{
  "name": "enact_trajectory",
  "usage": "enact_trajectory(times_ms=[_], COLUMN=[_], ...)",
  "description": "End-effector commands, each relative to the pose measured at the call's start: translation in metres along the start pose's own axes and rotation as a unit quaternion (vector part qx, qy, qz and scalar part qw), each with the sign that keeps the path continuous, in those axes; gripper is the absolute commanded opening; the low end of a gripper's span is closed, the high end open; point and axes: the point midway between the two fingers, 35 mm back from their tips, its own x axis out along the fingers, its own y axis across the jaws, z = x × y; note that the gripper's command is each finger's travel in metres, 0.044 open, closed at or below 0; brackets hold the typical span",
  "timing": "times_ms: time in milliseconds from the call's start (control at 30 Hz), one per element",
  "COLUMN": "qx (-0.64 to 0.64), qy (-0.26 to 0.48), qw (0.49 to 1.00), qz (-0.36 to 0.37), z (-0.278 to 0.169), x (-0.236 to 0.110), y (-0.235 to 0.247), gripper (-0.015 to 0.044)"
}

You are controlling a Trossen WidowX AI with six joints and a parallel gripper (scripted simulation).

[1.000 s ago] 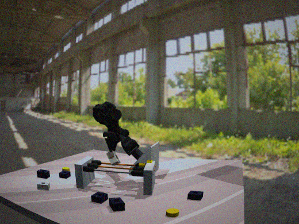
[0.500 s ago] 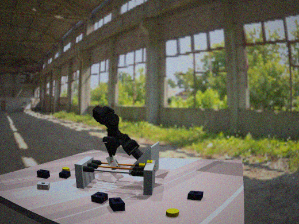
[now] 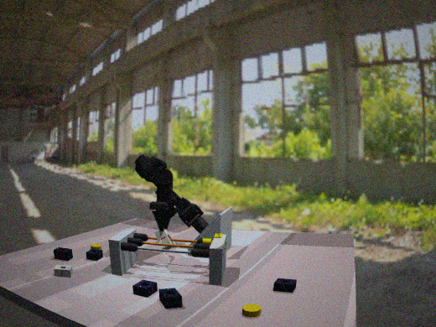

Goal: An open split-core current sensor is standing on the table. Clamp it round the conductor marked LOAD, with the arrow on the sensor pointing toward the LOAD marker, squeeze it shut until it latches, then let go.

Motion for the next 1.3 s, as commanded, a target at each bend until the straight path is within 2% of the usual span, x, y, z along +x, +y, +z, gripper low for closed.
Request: enact_trajectory(times_ms=[0,1267], qx=[0.001,0.001], qy=[0.000,0.000], qw=[1.000,1.000], qz=[0.000,0.012], z=[0.0000,-0.0003], x=[-0.0002,0.0003], y=[0.0000,-0.0015], gripper=[0.0000,0.0000])
